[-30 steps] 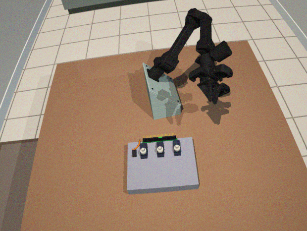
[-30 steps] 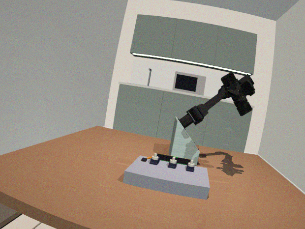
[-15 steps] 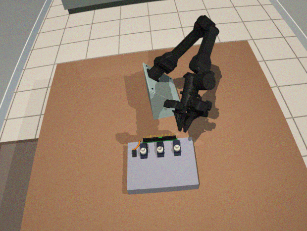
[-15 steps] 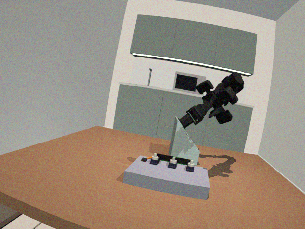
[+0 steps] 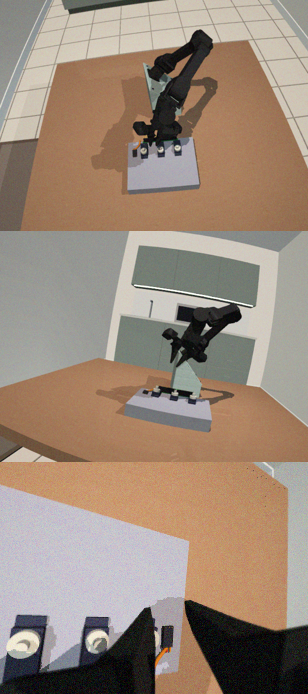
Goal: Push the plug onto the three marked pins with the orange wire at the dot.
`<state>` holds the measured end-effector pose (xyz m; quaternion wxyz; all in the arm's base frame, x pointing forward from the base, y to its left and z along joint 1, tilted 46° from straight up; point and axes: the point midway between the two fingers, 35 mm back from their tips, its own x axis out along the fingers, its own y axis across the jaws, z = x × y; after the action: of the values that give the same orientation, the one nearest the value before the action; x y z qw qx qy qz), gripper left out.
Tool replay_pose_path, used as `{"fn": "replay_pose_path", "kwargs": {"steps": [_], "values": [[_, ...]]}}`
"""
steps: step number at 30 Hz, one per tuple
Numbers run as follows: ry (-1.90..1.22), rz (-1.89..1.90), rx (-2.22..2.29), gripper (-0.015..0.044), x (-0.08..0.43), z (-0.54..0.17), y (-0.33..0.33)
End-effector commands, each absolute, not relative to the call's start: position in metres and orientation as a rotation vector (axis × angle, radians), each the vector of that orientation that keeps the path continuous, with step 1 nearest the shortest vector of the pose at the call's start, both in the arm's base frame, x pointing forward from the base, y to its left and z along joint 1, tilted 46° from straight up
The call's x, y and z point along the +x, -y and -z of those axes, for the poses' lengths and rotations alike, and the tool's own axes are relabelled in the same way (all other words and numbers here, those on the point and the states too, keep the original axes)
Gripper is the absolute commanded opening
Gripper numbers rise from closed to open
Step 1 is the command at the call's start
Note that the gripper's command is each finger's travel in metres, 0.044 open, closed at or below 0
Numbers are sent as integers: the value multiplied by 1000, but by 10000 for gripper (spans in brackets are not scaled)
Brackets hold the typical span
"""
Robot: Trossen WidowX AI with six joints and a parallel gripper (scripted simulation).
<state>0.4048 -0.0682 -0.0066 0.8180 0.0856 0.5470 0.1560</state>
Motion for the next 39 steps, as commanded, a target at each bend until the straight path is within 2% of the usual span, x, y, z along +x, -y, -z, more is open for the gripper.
{"fn": "replay_pose_path", "kwargs": {"steps": [1,15,39], "values": [[-1254,-387,264,115,395,40,71],[-1487,-552,647,115,340,143,70],[-1494,-560,670,115,338,173,43]]}}
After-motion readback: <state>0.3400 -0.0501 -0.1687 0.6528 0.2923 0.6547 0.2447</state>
